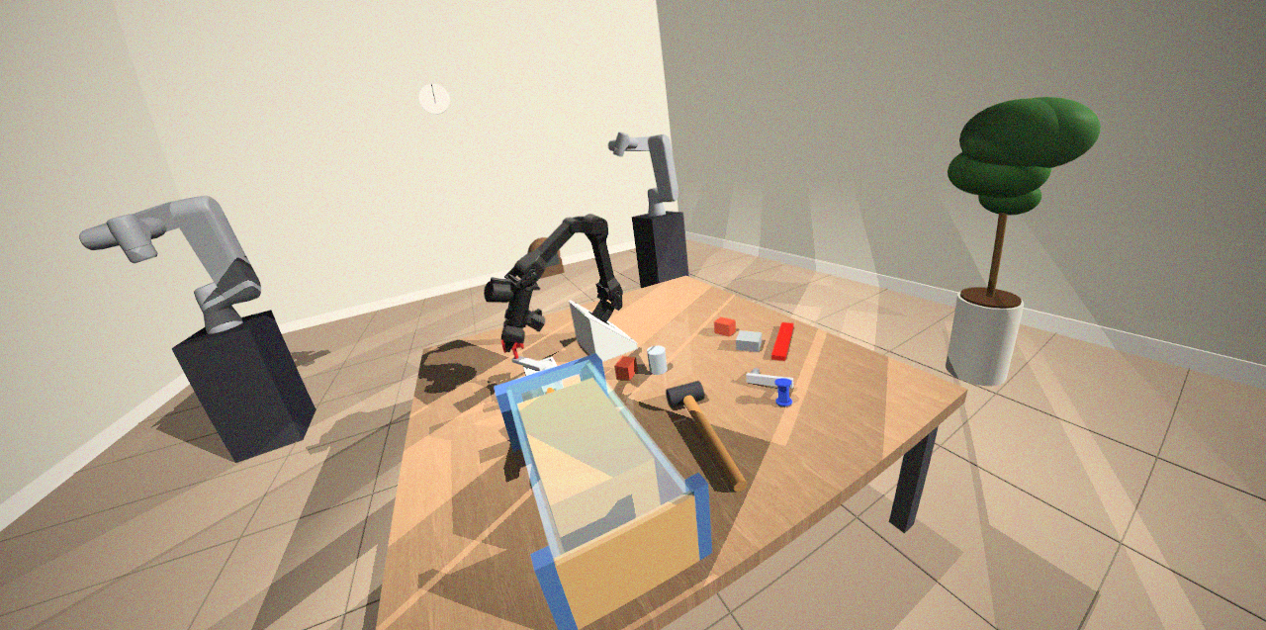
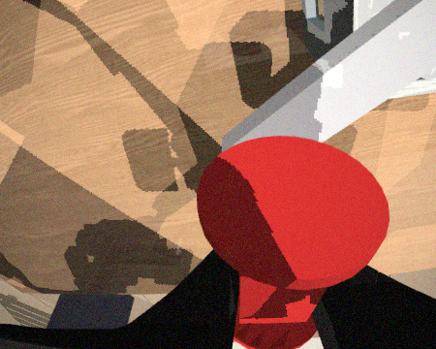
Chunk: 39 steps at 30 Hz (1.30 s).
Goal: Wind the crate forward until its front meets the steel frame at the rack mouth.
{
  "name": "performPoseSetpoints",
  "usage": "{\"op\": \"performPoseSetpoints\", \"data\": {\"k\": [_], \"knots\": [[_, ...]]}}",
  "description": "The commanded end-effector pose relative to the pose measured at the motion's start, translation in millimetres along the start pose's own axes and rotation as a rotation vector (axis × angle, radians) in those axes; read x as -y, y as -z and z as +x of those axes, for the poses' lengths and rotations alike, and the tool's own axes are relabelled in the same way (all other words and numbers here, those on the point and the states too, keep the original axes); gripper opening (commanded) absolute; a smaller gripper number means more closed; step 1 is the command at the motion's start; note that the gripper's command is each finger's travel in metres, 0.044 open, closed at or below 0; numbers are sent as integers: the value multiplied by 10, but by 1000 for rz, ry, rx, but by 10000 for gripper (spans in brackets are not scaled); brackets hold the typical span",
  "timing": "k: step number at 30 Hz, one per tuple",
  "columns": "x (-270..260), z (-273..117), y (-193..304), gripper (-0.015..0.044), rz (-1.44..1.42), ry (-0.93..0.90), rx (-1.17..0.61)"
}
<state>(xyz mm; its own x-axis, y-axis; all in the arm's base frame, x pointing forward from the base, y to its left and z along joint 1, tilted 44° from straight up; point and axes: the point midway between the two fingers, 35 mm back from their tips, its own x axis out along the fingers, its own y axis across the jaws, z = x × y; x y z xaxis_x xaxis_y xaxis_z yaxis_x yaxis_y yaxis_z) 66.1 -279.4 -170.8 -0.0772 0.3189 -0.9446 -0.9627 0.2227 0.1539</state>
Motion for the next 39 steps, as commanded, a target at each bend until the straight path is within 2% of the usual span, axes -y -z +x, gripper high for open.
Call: {"op": "performPoseSetpoints", "data": {"k": [1,39], "knots": [[111,49,48,0,0,22,-3],[485,109,208,0,-1,25,-4]]}}
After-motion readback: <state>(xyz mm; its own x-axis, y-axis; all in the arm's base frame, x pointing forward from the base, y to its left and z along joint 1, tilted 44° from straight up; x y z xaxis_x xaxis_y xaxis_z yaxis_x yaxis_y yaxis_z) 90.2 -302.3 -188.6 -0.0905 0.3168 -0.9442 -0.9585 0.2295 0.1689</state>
